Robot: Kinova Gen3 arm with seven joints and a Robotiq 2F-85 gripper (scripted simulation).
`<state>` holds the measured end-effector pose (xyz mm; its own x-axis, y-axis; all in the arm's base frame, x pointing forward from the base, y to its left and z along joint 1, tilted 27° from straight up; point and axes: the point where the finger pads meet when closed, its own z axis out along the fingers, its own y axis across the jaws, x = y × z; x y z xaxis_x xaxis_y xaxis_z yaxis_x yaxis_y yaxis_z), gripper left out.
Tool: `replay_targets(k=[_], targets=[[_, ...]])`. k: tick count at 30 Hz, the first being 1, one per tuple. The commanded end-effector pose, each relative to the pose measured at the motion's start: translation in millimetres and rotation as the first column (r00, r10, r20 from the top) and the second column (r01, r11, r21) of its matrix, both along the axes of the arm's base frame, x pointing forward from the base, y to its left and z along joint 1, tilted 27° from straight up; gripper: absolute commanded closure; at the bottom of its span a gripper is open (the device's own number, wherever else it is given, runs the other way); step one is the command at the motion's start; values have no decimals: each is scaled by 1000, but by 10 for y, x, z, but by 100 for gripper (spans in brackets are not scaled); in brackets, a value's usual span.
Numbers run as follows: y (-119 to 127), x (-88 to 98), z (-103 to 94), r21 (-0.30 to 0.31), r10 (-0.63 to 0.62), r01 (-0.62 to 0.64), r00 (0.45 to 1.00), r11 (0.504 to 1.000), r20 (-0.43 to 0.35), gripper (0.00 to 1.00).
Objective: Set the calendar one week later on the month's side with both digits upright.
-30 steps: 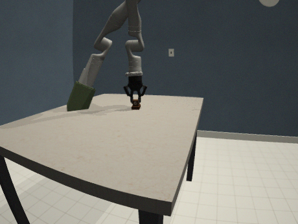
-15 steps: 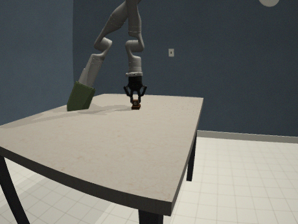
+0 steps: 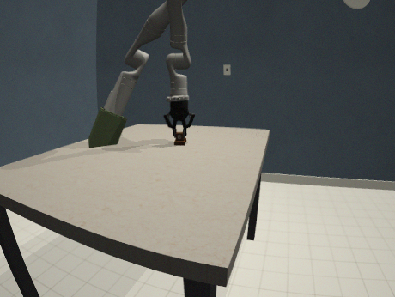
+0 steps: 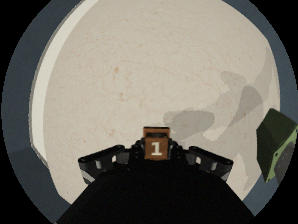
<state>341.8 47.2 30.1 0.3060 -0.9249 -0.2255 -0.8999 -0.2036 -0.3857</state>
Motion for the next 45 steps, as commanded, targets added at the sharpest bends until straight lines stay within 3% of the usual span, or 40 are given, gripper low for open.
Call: replay_targets(k=[1, 45], targets=[[0, 1, -1, 0, 0, 0, 1000, 1000, 0, 72], [30, 31, -86, 0, 0, 0, 1000, 1000, 0, 72]])
